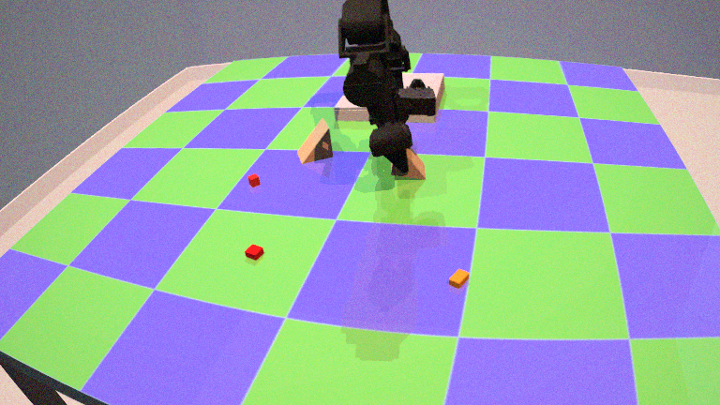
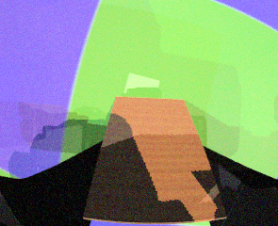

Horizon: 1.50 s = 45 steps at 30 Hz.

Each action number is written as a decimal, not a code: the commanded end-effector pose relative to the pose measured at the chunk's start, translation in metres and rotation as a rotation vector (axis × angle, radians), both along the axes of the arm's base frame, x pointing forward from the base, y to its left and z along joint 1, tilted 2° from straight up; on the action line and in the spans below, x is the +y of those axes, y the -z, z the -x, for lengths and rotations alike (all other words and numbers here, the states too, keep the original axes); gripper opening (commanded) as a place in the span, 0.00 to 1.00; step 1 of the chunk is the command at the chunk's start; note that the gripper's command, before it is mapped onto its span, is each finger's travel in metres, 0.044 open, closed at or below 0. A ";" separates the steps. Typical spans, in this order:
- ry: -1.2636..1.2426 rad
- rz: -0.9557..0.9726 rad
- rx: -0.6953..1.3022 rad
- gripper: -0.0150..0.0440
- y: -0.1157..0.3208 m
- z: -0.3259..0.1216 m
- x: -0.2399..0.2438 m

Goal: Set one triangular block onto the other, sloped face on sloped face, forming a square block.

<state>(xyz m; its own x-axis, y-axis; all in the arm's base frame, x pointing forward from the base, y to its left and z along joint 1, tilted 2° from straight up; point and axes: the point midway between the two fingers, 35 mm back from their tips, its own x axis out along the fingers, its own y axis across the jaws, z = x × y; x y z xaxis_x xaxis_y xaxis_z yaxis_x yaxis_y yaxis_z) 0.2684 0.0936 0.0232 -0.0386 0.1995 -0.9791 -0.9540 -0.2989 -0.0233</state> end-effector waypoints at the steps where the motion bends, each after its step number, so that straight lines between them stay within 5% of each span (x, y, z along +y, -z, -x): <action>1: 0.003 0.102 -0.033 0.25 -0.005 0.003 0.006; 40: 0.027 1.064 -0.330 0.25 -0.009 0.023 0.070; 45: 0.026 0.988 -0.291 0.48 -0.009 0.023 0.063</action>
